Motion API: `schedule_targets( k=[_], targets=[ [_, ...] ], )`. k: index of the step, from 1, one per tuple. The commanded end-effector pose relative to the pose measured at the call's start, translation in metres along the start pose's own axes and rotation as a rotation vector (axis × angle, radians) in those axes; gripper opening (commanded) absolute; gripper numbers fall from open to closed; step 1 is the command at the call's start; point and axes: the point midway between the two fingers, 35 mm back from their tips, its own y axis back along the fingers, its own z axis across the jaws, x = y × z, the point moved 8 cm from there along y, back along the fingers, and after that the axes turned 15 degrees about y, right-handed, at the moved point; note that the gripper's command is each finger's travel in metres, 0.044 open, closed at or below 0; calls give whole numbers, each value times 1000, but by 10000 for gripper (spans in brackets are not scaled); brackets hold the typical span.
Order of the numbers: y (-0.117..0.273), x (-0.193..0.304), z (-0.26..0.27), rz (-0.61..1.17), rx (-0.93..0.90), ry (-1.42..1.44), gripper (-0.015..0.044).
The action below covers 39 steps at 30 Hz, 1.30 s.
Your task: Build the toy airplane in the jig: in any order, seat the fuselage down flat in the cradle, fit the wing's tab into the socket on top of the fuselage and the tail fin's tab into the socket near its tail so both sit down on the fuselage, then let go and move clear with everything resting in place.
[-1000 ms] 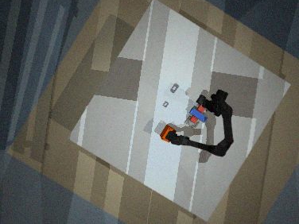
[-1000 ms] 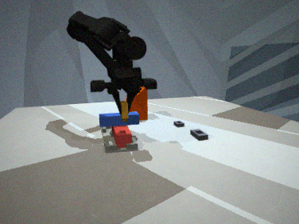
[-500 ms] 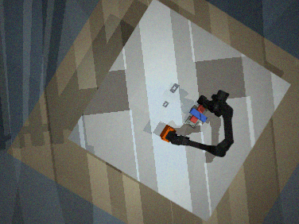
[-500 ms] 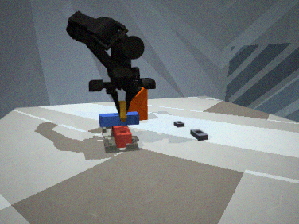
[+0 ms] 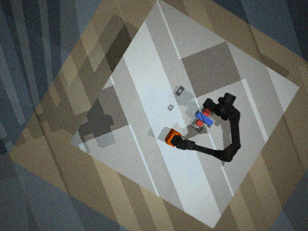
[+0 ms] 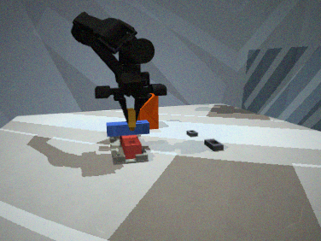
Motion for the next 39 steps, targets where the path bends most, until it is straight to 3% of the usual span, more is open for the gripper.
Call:
schedule_targets(
  k=[1, 27, 39],
  targets=[
    [1, 0, -2, -2, 4, 4, 67],
    [-38, 0, -2, -2, 5, 4, 67],
    [-38, 0, -2, -3, 2, -3, 65]
  ],
)
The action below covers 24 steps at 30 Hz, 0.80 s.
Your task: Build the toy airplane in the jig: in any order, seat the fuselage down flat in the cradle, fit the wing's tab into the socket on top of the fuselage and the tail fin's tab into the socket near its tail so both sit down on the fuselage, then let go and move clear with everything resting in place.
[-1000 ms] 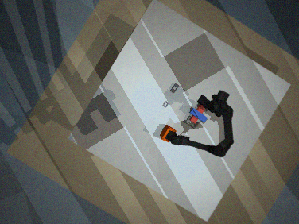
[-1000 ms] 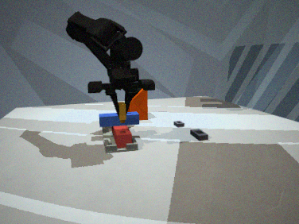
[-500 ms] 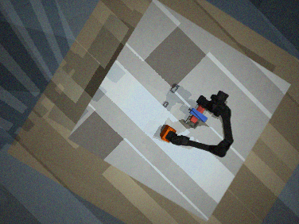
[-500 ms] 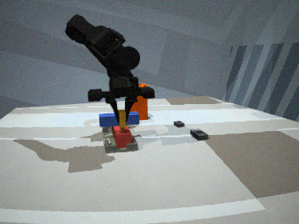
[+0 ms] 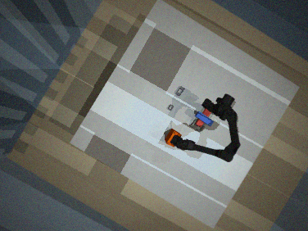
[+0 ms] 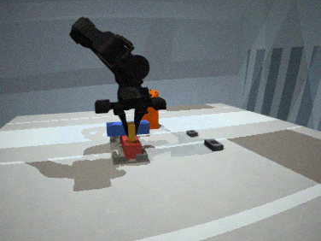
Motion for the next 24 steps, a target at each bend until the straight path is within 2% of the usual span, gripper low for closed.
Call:
schedule_targets(
  k=[1, 2, 4, 7, 17, 24],
  targets=[
    [0, 0, 0, 0, 0, 0, 58],
    [0, 0, 0, 0, 0, 0, 52],
    [0, 0, 0, 0, 0, 0, 0],
    [0, 0, 0, 0, 0, 0, 0],
    [0, 0, 0, 0, 0, 0, 260],
    [0, 0, 0, 0, 0, 0, 260]
  ],
)
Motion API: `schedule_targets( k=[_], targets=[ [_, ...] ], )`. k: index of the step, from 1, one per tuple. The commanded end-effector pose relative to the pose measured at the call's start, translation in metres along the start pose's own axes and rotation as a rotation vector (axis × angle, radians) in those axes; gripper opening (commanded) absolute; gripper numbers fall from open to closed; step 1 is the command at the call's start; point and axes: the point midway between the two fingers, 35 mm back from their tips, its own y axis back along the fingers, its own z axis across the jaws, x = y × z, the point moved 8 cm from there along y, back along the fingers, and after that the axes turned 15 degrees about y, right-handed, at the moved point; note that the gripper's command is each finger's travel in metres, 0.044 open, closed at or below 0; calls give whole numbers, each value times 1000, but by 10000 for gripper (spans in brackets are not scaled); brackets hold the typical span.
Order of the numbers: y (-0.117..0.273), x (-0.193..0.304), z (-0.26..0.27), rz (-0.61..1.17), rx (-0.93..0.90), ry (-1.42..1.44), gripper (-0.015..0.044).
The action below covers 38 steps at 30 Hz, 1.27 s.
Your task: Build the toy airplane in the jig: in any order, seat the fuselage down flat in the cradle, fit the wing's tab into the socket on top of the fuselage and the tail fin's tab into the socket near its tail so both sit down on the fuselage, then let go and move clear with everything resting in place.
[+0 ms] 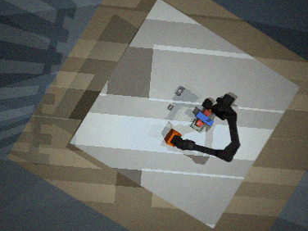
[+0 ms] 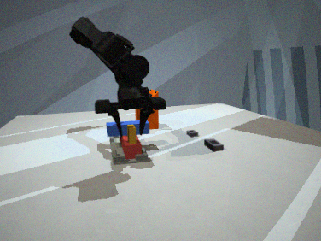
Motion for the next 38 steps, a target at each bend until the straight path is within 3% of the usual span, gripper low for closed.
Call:
schedule_targets(
  k=[1, 3, 9, 38],
  targets=[
    [0, 0, 0, 0, 0, 0, 260],
    [9, -1, 0, -1, -2, 0, 260],
    [88, -1, 1, 1, -2, 7, 260],
    [90, -4, 0, 1, -1, 7, 260]
  ],
)
